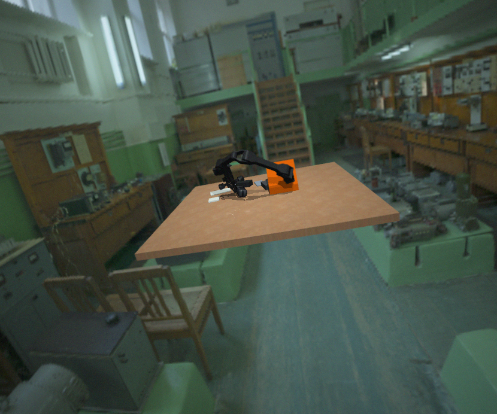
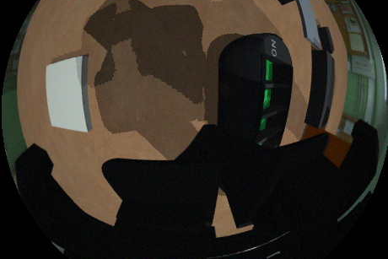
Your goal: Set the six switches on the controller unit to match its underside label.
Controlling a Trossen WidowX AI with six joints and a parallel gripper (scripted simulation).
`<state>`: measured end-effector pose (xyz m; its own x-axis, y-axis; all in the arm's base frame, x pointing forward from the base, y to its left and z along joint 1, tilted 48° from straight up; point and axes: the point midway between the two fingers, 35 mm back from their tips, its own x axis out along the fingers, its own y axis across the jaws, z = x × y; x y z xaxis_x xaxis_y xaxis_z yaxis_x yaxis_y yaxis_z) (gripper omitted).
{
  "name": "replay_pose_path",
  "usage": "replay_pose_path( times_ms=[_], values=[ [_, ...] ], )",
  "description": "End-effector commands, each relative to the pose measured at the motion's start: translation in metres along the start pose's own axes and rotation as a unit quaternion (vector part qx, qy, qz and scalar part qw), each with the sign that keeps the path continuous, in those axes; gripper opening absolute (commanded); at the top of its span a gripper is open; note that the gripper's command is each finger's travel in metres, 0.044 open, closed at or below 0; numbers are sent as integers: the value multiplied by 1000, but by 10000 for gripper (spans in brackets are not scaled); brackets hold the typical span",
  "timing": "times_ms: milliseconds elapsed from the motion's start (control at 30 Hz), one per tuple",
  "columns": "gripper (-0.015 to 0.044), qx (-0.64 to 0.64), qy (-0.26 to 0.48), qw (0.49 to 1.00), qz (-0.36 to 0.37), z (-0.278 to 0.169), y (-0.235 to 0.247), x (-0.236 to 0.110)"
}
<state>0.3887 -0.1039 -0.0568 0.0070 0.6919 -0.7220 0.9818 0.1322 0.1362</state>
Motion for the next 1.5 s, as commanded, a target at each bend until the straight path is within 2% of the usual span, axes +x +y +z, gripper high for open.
replay_pose_path(
  times_ms=[0, 600, 633, 900, 1300, 1367, 1467],
  values=[
    [0, 9, 10, 1000, -25, -2, -12, 13],
    [0, 9, 10, 1000, -25, -2, -12, 13],
    [0, 0, 0, 1000, -1, 0, 0, -1],
    [0, 8, 9, 1000, -25, -1, 10, -38],
    [0, 9, 6, 1000, -18, -1, 10, -39],
    [53, 13, 1, 1000, -12, -1, 8, -50],
    [131, 29, -14, 999, 6, -2, 1, -86]
  ],
)
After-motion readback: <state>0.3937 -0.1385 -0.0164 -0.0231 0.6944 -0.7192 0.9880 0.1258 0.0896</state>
